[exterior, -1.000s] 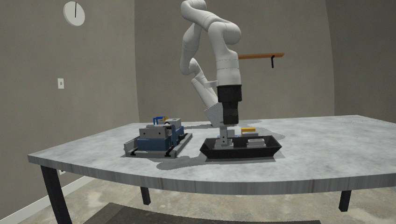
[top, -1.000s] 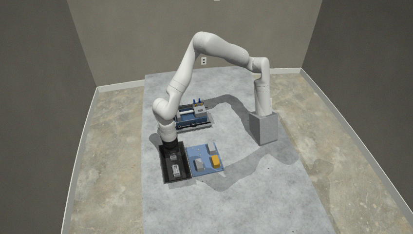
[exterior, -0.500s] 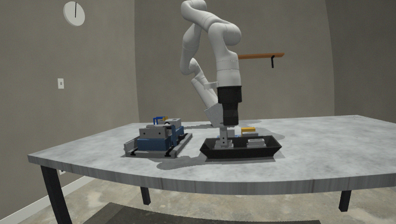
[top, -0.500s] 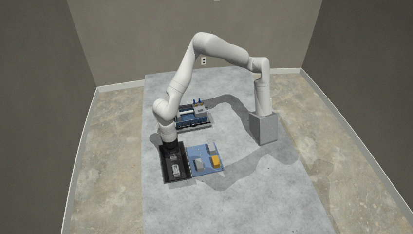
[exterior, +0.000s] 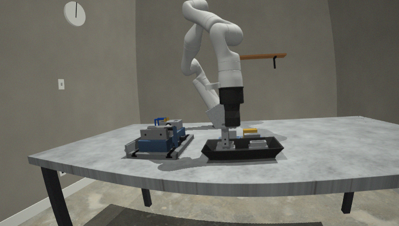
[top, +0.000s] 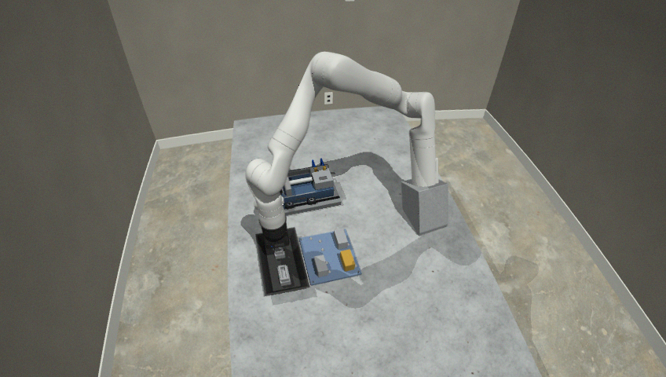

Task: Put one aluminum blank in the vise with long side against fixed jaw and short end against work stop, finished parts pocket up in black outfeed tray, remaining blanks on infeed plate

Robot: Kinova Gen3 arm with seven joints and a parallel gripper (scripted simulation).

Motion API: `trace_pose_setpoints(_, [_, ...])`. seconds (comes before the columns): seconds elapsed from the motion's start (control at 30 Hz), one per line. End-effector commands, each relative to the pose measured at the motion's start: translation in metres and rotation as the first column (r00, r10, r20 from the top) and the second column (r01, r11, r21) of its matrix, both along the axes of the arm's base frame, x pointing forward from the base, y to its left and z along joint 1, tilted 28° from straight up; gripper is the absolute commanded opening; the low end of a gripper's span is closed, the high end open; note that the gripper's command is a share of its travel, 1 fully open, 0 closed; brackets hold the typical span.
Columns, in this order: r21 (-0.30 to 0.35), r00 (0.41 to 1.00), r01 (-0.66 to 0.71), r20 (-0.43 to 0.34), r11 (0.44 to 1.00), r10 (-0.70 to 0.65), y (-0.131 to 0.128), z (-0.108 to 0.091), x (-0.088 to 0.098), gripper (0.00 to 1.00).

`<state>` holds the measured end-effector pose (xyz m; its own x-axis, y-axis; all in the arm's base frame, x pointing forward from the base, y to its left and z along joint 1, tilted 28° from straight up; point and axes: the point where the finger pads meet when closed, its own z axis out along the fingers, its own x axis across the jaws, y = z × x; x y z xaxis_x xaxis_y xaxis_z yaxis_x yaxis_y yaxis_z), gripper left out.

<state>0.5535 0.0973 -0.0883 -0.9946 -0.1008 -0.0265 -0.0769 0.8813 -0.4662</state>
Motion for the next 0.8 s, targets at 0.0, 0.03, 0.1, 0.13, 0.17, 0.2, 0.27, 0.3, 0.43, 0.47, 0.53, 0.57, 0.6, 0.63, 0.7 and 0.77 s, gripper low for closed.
trace_pose_setpoints(0.0, [0.001,1.000,-0.001,0.002,1.000,0.001,0.0012,0.0010,0.0007,0.00])
trace_pose_setpoints(0.03, [0.001,1.000,-0.001,0.002,1.000,0.001,0.0012,0.0010,0.0007,0.00])
trace_pose_setpoints(0.1, [0.001,1.000,-0.001,0.002,1.000,0.001,0.0012,0.0010,0.0007,0.00])
trace_pose_setpoints(0.13, [0.001,1.000,-0.001,0.002,1.000,0.001,0.0012,0.0010,0.0007,0.00])
trace_pose_setpoints(0.17, [0.001,1.000,-0.001,0.002,1.000,0.001,0.0012,0.0010,0.0007,0.00])
trace_pose_setpoints(0.2, [0.001,1.000,-0.001,0.002,1.000,0.001,0.0012,0.0010,0.0007,0.00])
trace_pose_setpoints(0.27, [0.001,1.000,-0.001,0.002,1.000,0.001,0.0012,0.0010,0.0007,0.00])
trace_pose_setpoints(0.3, [0.001,1.000,-0.001,0.002,1.000,0.001,0.0012,0.0010,0.0007,0.00])
trace_pose_setpoints(0.43, [0.001,1.000,-0.001,0.002,1.000,0.001,0.0012,0.0010,0.0007,0.00])
trace_pose_setpoints(0.47, [0.001,1.000,-0.001,0.002,1.000,0.001,0.0012,0.0010,0.0007,0.00])
trace_pose_setpoints(0.53, [0.001,1.000,-0.001,0.002,1.000,0.001,0.0012,0.0010,0.0007,0.00])
trace_pose_setpoints(0.57, [0.001,1.000,-0.001,0.002,1.000,0.001,0.0012,0.0010,0.0007,0.00])
trace_pose_setpoints(0.6, [0.001,1.000,-0.001,0.002,1.000,0.001,0.0012,0.0010,0.0007,0.00])
trace_pose_setpoints(0.63, [0.001,1.000,-0.001,0.002,1.000,0.001,0.0012,0.0010,0.0007,1.00])
trace_pose_setpoints(0.7, [0.001,1.000,-0.001,0.002,1.000,0.001,0.0012,0.0010,0.0007,1.00])
trace_pose_setpoints(0.77, [0.001,1.000,-0.001,0.002,1.000,0.001,0.0012,0.0010,0.0007,1.00])
